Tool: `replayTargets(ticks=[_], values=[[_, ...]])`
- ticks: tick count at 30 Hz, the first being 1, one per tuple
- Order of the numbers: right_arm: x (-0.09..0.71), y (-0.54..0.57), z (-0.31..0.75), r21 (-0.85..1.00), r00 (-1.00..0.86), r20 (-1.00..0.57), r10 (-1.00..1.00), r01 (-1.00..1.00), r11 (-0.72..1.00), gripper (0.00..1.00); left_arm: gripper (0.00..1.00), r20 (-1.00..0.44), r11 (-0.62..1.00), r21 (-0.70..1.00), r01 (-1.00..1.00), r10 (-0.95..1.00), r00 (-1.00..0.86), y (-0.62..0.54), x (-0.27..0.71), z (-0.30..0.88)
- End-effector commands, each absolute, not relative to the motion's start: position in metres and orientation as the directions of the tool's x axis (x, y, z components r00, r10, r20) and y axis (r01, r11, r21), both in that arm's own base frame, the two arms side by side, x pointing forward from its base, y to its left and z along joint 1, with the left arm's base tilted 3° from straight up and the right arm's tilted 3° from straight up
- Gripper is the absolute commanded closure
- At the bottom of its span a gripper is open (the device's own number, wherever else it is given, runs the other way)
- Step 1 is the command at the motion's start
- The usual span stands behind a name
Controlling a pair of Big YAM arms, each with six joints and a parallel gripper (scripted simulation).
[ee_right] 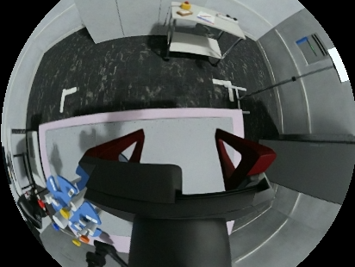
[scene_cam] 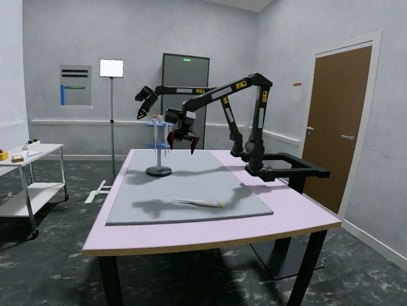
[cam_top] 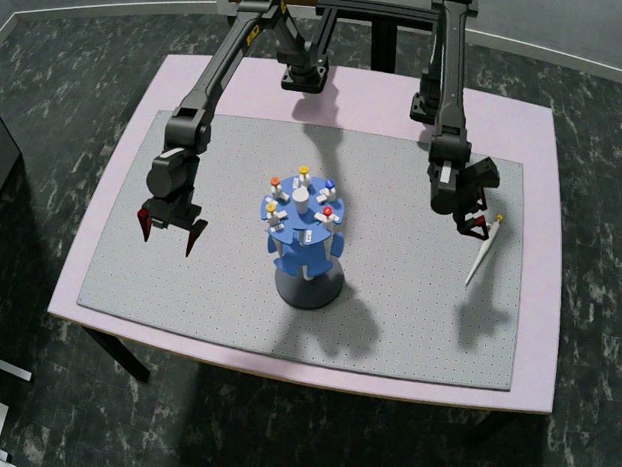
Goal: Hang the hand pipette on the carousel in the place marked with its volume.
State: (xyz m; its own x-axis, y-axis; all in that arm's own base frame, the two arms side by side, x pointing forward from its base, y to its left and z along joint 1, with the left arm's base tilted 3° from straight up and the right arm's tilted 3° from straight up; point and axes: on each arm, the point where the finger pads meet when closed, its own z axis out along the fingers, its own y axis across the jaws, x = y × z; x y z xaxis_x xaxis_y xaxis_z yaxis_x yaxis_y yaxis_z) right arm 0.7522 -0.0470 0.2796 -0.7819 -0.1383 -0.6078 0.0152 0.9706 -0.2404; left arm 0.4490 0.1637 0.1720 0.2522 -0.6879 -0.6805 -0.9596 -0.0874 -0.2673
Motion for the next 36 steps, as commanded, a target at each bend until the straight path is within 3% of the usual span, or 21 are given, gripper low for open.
replayTargets(ticks=[1,18,24,29,36], values=[[0.753,-0.046,0.292,-0.24,-0.768,-0.625,-0.139,0.02,0.97,0.0,0.0,-0.677,-0.084,-0.293,-0.953,-0.685,0.268,0.163,0.454,0.182],[0.753,-0.046,0.292,-0.24,-0.768,-0.625,-0.139,0.02,0.97,0.0,0.0,-0.677,-0.084,-0.293,-0.953,-0.685,0.268,0.163,0.454,0.182],[0.737,-0.04,0.302,-0.245,-0.742,-0.645,-0.181,-0.023,0.969,0.0,0.68,-0.705,0.05,-0.1,-0.994,-0.708,0.035,0.173,0.445,0.154],[0.717,-0.027,0.312,-0.218,-0.702,-0.68,-0.214,-0.085,0.972,0.0,0.68,-0.658,0.209,0.068,-0.976,-0.726,-0.201,0.182,0.438,0.129],[0.702,-0.018,0.32,-0.201,-0.667,-0.706,-0.238,-0.134,0.97,0.0,0.68,-0.601,0.34,0.171,-0.925,-0.708,-0.372,0.189,0.434,0.114]])
